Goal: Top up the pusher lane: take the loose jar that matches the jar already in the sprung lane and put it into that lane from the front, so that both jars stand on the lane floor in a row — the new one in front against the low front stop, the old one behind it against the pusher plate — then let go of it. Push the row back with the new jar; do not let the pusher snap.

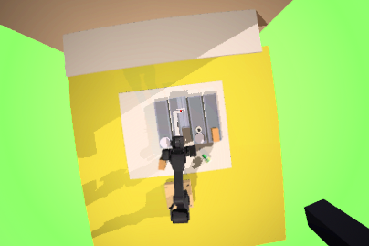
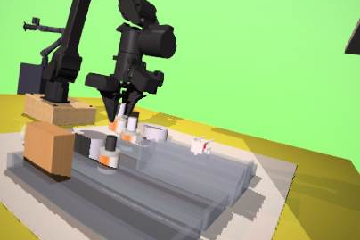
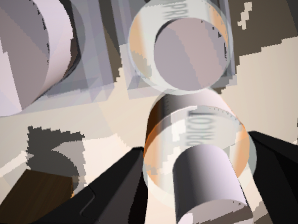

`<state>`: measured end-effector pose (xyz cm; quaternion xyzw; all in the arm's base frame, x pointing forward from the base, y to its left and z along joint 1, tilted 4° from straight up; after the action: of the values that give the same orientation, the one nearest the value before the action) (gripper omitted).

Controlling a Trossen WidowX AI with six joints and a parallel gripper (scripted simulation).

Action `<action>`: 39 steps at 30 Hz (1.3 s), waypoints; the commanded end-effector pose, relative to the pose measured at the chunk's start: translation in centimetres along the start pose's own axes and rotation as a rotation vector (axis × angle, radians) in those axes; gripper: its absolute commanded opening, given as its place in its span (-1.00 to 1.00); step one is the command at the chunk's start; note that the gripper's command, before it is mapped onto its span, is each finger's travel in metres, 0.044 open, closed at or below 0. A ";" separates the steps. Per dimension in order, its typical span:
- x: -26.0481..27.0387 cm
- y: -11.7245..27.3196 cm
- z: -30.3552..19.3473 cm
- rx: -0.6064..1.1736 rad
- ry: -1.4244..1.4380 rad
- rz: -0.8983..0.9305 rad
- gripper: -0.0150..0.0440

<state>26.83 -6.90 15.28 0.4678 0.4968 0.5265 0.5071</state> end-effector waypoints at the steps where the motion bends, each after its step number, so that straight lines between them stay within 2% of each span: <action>1: -0.1 0.2 0.6 -0.022 0.001 -0.002 -0.49; 39: -0.5 0.3 2.0 -0.023 0.001 -0.002 -0.49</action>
<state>28.21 -7.15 15.40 0.4680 0.4982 0.5268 0.5051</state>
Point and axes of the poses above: the point midway between the two fingers, 35 mm back from their tips, its own y axis back along the fingers, its own x axis across the jaws, z = x × y, the point moved 9 cm from there along y, back along the fingers, and after that the axes turned 13 degrees about y, right-handed, at the moved point
